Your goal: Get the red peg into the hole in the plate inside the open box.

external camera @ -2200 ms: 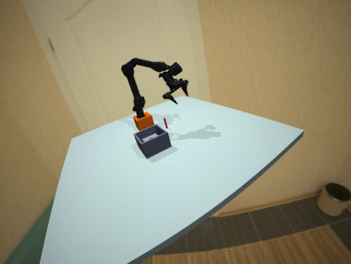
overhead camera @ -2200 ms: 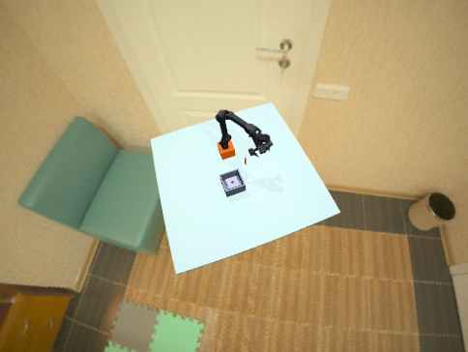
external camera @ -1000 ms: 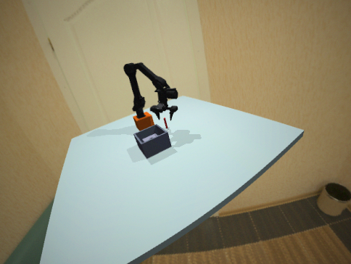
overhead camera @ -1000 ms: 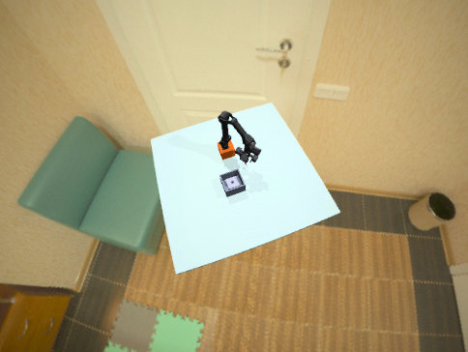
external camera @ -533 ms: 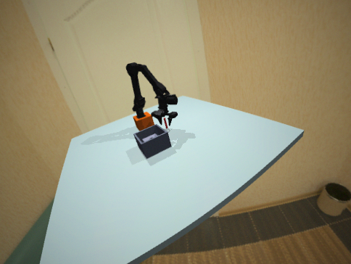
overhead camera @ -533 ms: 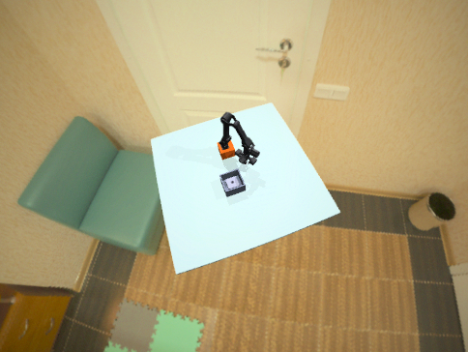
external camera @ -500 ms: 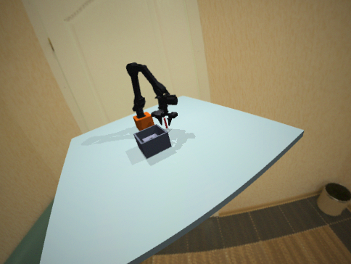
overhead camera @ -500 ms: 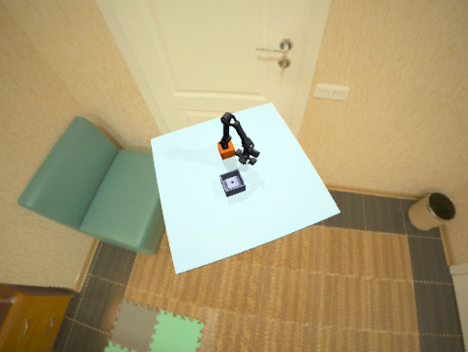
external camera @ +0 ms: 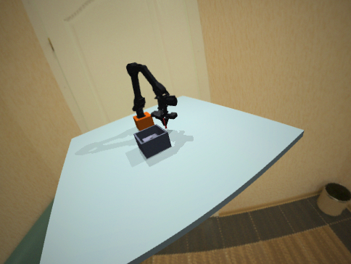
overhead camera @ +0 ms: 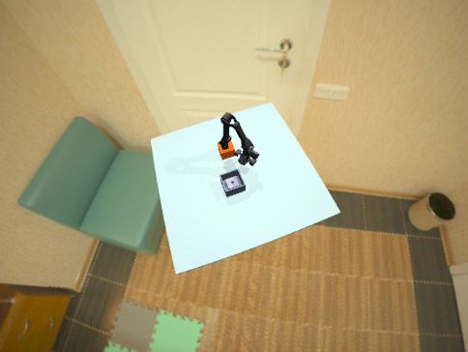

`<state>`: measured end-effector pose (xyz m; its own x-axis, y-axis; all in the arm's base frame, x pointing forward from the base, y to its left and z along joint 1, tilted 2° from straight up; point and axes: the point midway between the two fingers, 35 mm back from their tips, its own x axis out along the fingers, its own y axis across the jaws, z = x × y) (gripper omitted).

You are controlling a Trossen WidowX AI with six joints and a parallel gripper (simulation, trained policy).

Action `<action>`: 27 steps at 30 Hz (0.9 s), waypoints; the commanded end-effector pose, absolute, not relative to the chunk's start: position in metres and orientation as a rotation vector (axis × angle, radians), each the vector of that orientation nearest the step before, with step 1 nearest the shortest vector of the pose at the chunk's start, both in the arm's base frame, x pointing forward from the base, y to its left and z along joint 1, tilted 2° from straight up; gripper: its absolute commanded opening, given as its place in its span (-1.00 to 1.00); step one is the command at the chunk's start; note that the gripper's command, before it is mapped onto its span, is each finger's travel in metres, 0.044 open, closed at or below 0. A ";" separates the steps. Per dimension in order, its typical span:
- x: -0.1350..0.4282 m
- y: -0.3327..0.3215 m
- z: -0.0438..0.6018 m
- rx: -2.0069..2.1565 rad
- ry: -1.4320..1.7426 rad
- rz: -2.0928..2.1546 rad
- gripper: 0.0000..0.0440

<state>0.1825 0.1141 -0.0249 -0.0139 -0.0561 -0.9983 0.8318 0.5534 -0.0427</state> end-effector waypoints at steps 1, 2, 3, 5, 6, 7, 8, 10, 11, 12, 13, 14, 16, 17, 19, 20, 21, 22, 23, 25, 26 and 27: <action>0.192 0.112 -0.014 0.706 1.373 -0.777 -1.00; 0.194 0.111 -0.011 0.699 1.365 -0.773 -1.00; 0.195 0.110 -0.008 0.692 1.358 -0.768 -1.00; 0.198 0.107 -0.003 0.678 1.342 -0.758 -1.00; 0.200 0.106 0.000 0.671 1.335 -0.752 -1.00; 0.201 0.105 0.003 0.665 1.327 -0.747 -1.00; 0.203 0.104 0.006 0.659 1.319 -0.742 -1.00; 0.207 0.102 0.013 0.646 1.303 -0.732 -1.00; 0.209 0.100 0.016 0.640 1.295 -0.727 -1.00; 0.211 0.099 0.019 0.634 1.287 -0.722 -1.00; 0.214 0.098 0.023 0.628 1.280 -0.717 -1.00; 0.216 0.097 0.026 0.621 1.272 -0.713 -1.00; 0.221 0.094 0.033 0.610 1.257 -0.705 -1.00; 0.223 0.093 0.036 0.605 1.250 -0.701 -1.00; 0.229 0.090 0.044 0.596 1.235 -0.695 -1.00; 0.231 0.088 0.047 0.593 1.228 -0.693 -1.00; 0.234 0.087 0.051 0.590 1.222 -0.691 -1.00; 0.237 0.085 0.054 0.587 1.215 -0.689 -1.00; 0.240 0.084 0.058 0.585 1.209 -0.688 -1.00; 0.245 0.080 0.065 0.581 1.197 -0.686 -1.00; 0.248 0.078 0.068 0.580 1.191 -0.686 -1.00; 0.251 0.076 0.071 0.579 1.186 -0.686 -1.00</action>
